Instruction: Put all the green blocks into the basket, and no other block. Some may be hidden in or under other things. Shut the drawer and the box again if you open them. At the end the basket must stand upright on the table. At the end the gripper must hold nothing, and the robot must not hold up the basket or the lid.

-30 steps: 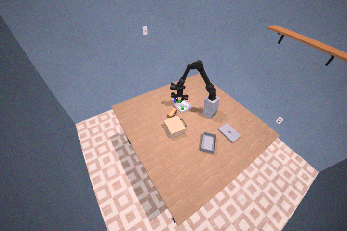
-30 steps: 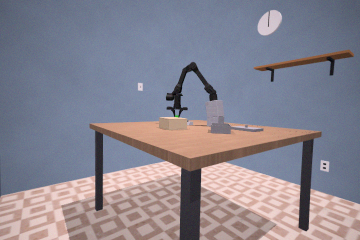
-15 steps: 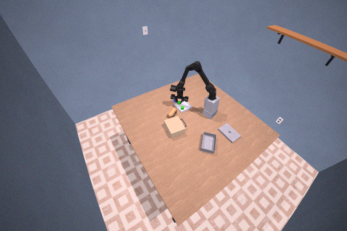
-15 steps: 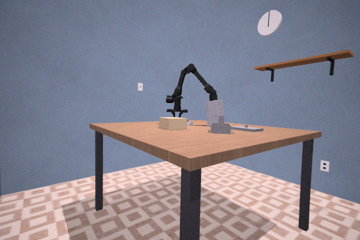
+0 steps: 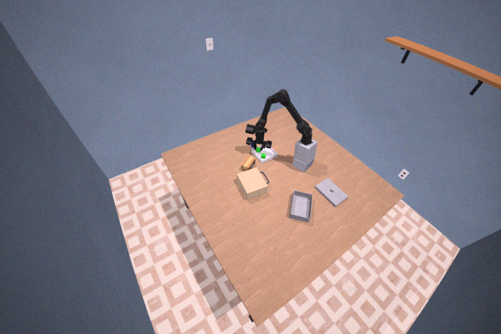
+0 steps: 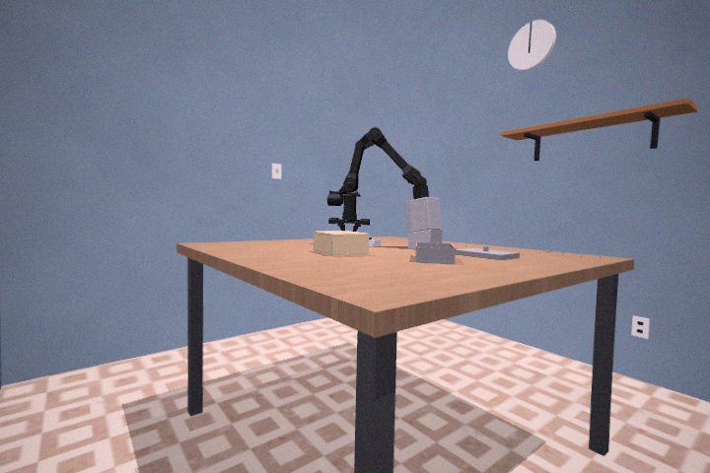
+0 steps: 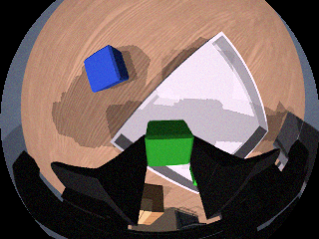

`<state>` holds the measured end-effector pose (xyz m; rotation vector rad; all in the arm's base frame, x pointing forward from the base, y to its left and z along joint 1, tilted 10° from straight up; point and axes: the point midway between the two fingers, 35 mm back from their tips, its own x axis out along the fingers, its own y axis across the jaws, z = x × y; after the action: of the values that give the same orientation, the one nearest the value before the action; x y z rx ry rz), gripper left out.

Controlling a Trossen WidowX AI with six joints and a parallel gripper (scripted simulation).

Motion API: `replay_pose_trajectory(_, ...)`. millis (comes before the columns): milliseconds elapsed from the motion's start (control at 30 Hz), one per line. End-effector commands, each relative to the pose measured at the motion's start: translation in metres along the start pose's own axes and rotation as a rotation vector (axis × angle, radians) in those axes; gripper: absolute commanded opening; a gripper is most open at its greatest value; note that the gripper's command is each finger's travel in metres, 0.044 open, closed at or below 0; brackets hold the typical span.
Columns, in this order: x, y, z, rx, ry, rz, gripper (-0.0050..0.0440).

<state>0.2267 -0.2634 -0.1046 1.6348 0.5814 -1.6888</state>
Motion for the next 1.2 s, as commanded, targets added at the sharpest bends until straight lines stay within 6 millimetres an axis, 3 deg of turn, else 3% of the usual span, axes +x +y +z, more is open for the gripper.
replay_pose_trajectory(0,0.008,-0.003,-0.001,-0.004,0.006,-0.011,0.0000)
replay_pose_trajectory(267,0.010,-0.003,-0.001,-0.004,0.006,-0.011,0.0000)
replay_pose_trajectory(300,0.010,-0.003,-0.001,-0.004,0.006,-0.011,0.0227)
replay_pose_trajectory(700,0.003,-0.003,-0.001,-0.004,0.006,-0.011,0.0227)
replay_pose_trajectory(1167,-0.090,-0.002,0.000,-0.004,0.006,-0.011,0.0227)
